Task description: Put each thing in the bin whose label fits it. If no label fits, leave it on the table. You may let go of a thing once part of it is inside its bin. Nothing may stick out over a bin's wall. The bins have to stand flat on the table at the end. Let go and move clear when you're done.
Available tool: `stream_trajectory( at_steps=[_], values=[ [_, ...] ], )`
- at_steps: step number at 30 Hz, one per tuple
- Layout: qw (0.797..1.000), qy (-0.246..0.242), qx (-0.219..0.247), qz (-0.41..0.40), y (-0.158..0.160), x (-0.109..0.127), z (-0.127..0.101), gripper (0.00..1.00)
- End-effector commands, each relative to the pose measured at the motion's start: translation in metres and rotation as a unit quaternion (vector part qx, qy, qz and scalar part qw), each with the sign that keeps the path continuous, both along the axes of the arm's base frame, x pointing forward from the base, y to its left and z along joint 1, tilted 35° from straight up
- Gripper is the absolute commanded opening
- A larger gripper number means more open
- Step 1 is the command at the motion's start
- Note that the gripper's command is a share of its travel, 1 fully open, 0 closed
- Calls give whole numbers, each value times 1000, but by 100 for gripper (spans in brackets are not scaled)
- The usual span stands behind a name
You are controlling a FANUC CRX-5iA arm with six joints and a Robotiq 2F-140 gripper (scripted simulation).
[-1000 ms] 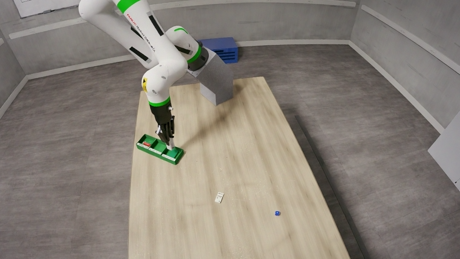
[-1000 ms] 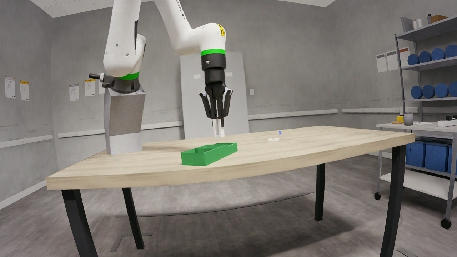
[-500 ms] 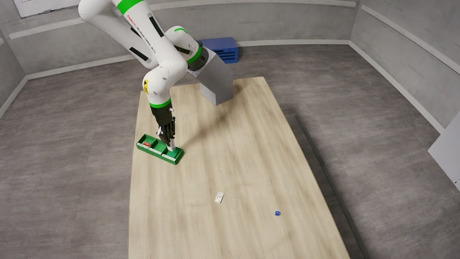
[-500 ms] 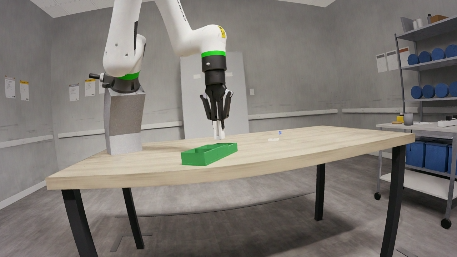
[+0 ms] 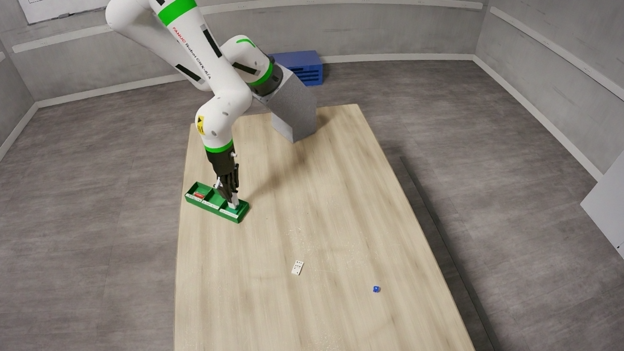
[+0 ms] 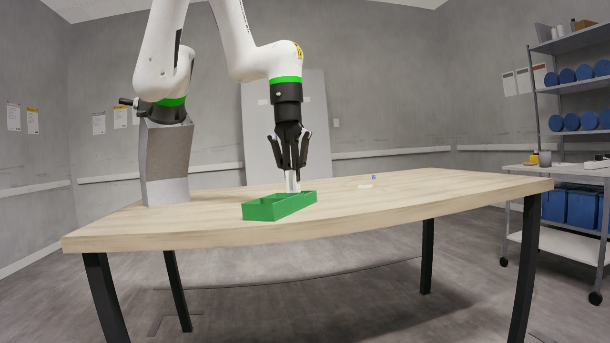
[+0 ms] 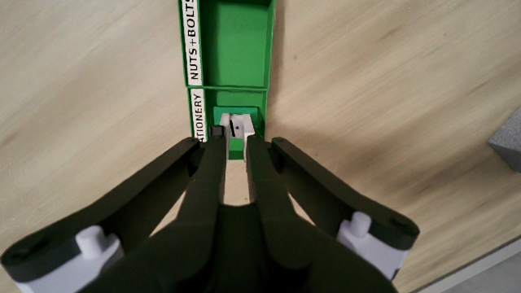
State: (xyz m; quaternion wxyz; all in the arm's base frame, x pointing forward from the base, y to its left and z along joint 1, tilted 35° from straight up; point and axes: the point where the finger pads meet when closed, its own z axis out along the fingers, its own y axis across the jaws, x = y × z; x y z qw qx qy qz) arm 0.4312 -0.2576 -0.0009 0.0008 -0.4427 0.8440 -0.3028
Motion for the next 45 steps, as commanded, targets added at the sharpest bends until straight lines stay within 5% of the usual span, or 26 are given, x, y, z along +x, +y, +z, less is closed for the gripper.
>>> stream_trajectory(
  at_steps=[1,13,14,45],
  values=[
    [1000,-1,-1,0,-1,1,-2,15],
    [1000,-1,-1,0,-1,2,-3,15],
    [1000,-1,-1,0,-1,2,-3,26],
    [1000,-1,-1,0,7,-3,10,26]
  ],
)
